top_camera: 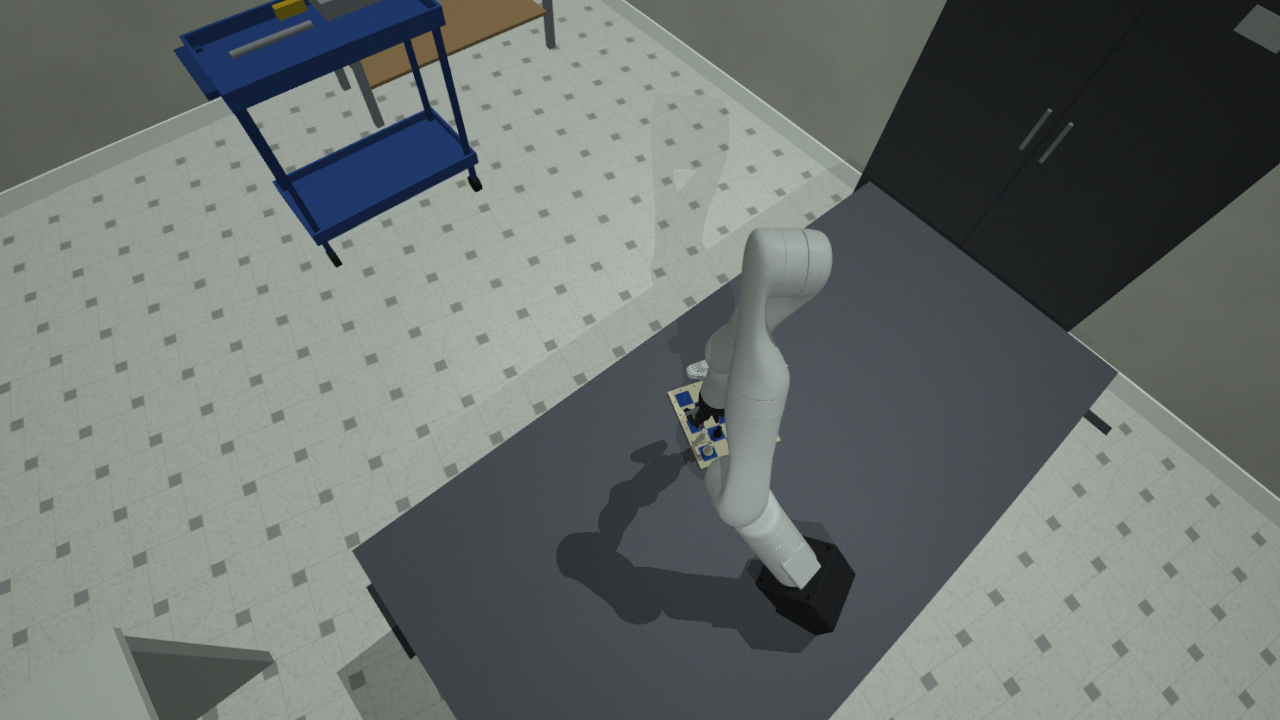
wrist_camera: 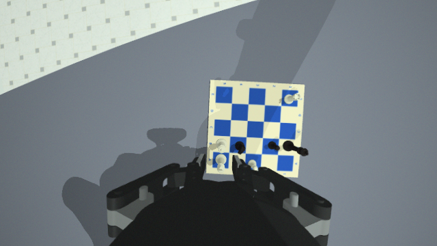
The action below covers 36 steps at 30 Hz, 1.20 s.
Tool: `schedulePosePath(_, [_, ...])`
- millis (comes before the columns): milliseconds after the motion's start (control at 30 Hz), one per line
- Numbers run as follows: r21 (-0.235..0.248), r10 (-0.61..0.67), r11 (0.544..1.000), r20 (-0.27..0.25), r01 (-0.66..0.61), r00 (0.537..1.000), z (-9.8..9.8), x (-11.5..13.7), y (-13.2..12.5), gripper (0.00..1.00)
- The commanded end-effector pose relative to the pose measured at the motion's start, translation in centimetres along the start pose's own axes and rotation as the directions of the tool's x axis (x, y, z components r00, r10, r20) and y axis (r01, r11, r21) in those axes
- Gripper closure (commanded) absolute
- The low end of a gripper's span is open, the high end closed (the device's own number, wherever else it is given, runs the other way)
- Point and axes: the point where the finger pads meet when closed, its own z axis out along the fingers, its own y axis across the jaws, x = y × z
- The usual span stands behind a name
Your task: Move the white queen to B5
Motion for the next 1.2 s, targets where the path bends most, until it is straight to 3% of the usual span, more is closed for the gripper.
schedulePosePath(0, [-0.007, 0.012, 1.0, -0.008, -0.012, 1.0, -0.36, 0.12, 0.44, 0.59])
schedulePosePath(400, [-0.007, 0.012, 1.0, -0.008, -0.012, 1.0, -0.58, 0.12, 0.44, 0.59])
schedulePosePath(433, [-0.007, 0.012, 1.0, -0.008, -0.012, 1.0, -0.58, 0.12, 0.44, 0.0])
schedulePosePath(1167, [-0.007, 0.012, 1.0, -0.008, -0.012, 1.0, -0.58, 0.12, 0.44, 0.0])
